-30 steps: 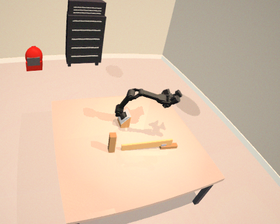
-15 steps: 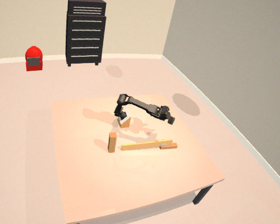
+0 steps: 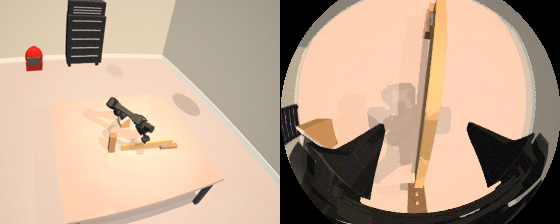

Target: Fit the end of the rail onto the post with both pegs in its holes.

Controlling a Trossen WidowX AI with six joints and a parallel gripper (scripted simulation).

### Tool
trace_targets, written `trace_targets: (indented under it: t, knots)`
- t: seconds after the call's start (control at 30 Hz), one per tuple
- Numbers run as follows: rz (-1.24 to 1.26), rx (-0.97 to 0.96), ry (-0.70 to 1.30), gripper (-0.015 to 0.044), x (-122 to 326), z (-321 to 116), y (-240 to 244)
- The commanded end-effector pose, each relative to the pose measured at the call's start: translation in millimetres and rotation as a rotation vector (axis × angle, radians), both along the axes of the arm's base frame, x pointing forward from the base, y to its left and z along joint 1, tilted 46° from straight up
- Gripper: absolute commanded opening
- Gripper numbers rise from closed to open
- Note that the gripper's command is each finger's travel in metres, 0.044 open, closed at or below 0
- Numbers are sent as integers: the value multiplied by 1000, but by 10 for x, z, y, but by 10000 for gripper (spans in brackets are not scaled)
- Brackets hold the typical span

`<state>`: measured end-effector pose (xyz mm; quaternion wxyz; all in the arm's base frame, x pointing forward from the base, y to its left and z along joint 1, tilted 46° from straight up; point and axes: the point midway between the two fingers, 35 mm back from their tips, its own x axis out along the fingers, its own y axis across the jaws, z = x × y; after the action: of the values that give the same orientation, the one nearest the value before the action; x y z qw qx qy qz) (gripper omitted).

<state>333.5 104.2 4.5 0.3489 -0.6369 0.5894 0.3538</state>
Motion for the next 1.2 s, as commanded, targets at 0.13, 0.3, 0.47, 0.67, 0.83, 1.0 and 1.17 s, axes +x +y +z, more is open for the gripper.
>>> trace_targets:
  t: [0.13,0.3,0.47,0.67,0.83,1.0,1.17]
  knots:
    - [-83,-253,-82,440,21,428,-713]
    - [-83,-253,-82,440,23,420,-720]
    - [-83,-252,-82,440,36,363,-772]
    - [-83,-252,-83,440,50,293,-839]
    - [-83,-252,-83,440,59,235,-895]
    - [-83,-252,-83,440,67,177,-953]
    - [-83,-252,-83,440,73,120,-1012]
